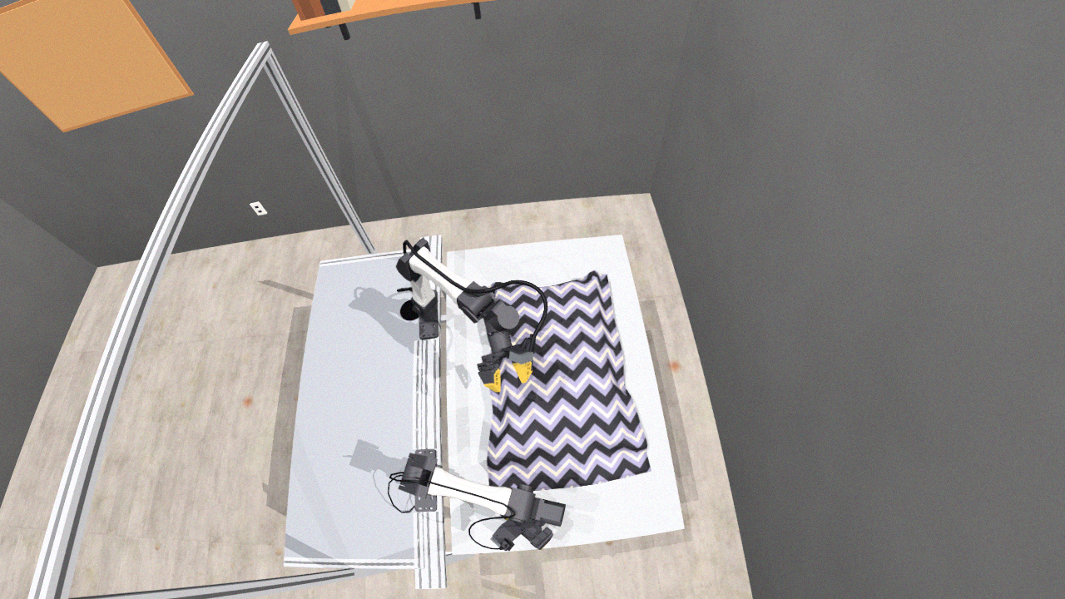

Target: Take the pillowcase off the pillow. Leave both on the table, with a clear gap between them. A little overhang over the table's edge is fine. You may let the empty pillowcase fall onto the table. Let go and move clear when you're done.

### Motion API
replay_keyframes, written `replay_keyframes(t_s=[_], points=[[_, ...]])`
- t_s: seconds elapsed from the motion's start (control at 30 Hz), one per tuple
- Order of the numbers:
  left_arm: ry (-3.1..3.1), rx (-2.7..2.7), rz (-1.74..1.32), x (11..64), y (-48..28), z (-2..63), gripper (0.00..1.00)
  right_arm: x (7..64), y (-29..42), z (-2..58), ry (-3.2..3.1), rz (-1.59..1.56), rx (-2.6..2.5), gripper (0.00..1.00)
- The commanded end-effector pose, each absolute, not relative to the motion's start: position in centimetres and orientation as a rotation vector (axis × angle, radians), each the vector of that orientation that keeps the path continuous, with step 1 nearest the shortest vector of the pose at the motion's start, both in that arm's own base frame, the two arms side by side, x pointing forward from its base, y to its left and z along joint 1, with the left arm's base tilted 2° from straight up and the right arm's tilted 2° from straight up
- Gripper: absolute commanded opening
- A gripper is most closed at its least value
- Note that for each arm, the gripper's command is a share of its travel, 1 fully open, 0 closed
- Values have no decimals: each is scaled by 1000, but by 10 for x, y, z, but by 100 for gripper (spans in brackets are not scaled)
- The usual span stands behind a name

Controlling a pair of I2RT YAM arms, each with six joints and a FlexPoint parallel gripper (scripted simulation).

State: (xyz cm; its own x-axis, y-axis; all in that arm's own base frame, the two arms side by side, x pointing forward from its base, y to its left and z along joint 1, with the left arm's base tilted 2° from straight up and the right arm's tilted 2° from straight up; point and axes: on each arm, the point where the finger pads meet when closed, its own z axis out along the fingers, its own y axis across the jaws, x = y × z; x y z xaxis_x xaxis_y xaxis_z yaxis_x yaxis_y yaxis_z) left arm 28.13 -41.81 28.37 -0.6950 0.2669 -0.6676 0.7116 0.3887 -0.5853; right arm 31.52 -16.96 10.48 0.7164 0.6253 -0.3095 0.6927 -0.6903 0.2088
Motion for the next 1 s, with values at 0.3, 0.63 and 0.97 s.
replay_keyframes(t_s=[0.3,0.63,0.97], points=[[2153,847,-1267,279,-419,293,100,317,-169,108,1033,-295,2605,100],[2153,847,-1267,279,-419,293,100,317,-169,108,1104,-308,2581,100],[2153,847,-1267,279,-419,293,100,317,-169,108,1104,-308,2581,100]])
